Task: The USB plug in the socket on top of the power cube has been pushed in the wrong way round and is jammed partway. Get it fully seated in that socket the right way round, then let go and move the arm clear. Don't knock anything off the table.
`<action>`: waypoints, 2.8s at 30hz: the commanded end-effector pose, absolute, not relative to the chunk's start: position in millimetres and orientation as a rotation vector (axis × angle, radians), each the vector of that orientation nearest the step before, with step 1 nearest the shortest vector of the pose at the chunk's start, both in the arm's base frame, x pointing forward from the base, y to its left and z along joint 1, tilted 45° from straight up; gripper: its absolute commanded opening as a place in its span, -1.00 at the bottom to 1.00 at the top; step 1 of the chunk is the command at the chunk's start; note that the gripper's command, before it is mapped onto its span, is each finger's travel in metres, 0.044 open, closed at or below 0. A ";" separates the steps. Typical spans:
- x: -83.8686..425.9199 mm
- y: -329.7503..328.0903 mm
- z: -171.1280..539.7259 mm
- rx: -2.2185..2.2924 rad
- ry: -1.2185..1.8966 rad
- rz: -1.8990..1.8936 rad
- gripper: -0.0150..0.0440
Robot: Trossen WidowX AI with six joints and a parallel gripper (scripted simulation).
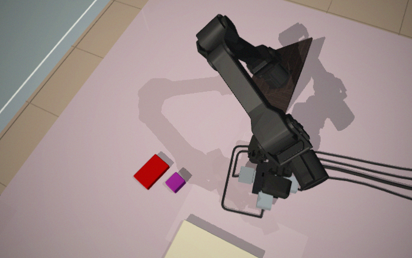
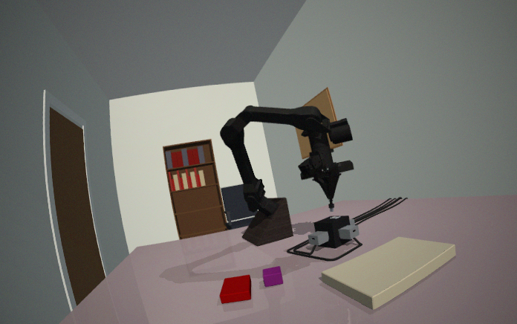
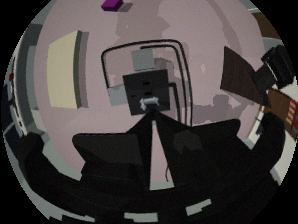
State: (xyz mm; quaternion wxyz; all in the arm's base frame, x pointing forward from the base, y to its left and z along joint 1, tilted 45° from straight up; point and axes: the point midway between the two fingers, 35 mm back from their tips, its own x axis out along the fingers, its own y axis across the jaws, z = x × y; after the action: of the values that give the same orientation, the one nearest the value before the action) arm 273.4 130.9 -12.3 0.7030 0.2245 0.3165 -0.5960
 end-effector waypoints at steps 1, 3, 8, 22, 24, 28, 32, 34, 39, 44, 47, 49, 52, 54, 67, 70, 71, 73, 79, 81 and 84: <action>273.5 130.8 -13.0 0.498 0.710 -1.324 -0.49; 273.5 130.7 -13.2 0.497 0.711 -1.323 -0.49; 273.6 130.5 -13.8 0.496 0.714 -1.321 -0.49; 273.8 129.8 -15.5 0.492 0.724 -1.317 -0.49; 273.9 129.7 -15.7 0.491 0.725 -1.316 -0.49; 273.9 129.5 -16.2 0.490 0.728 -1.315 -0.49; 274.0 129.3 -16.6 0.489 0.731 -1.314 -0.49; 274.1 129.2 -16.9 0.488 0.732 -1.313 -0.49; 274.1 129.0 -17.4 0.487 0.735 -1.312 -0.49; 274.2 128.7 -18.0 0.485 0.739 -1.310 -0.49; 274.3 128.6 -18.4 0.485 0.741 -1.309 -0.49; 274.3 128.5 -18.6 0.484 0.742 -1.308 -0.49; 274.4 128.3 -19.0 0.483 0.744 -1.307 -0.49; 274.4 128.2 -19.2 0.482 0.746 -1.307 -0.49; 274.7 127.6 -20.7 0.479 0.755 -1.303 -0.49; 274.7 127.4 -21.1 0.478 0.757 -1.302 -0.49; 274.8 127.4 -21.2 0.477 0.757 -1.301 -0.49; 274.8 127.3 -21.4 0.477 0.759 -1.301 -0.49; 274.9 127.0 -22.1 0.475 0.763 -1.299 -0.49; 275.0 126.9 -22.4 0.475 0.764 -1.298 -0.49; 275.0 126.7 -22.7 0.474 0.766 -1.297 -0.49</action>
State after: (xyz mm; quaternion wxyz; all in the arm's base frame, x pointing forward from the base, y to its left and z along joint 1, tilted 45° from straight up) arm 275.6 126.4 -21.6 0.7057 0.2129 0.3405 -0.5837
